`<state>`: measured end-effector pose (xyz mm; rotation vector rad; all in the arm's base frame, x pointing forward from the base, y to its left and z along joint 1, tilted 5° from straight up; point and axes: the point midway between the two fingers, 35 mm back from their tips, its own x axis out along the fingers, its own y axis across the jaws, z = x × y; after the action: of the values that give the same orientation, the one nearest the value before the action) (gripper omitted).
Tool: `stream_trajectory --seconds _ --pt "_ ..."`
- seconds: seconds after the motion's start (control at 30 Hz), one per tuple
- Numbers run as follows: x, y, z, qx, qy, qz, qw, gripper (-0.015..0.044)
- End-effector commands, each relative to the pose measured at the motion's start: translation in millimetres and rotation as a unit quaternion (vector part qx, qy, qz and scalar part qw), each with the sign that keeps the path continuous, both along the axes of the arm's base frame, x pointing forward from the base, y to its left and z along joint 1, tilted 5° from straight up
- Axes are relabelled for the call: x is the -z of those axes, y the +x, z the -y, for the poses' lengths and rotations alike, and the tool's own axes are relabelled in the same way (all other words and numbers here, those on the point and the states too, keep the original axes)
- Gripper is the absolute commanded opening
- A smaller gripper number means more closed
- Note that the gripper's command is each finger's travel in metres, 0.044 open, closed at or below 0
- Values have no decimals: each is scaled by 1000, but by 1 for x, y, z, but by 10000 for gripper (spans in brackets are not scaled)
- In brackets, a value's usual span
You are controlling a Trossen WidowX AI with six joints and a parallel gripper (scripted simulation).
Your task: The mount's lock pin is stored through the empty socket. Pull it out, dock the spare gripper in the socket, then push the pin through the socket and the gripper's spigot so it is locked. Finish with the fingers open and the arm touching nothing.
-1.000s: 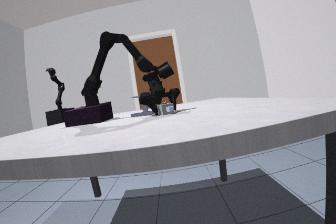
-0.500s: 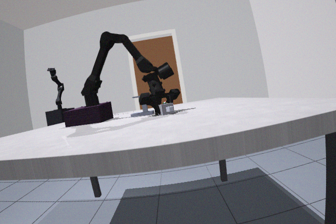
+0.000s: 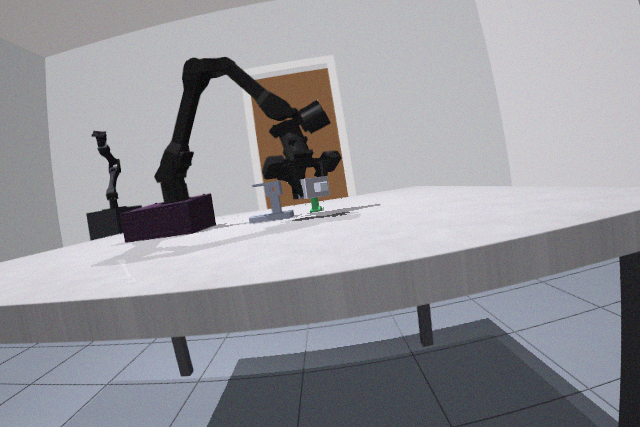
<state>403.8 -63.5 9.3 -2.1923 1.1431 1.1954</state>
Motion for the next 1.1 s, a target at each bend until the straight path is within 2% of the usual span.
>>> stream_trajectory --seconds 0.0,0.33,0.73,1.07 --pt "-24 2 -2 1 -1 8 1000 0" --pt "-72 -5 -6 1 -1 8 1000 0" --pt "-64 -6 -6 -2 8 2 1000 0" --pt "-50 -25 -14 -1 89 -48 995 0"
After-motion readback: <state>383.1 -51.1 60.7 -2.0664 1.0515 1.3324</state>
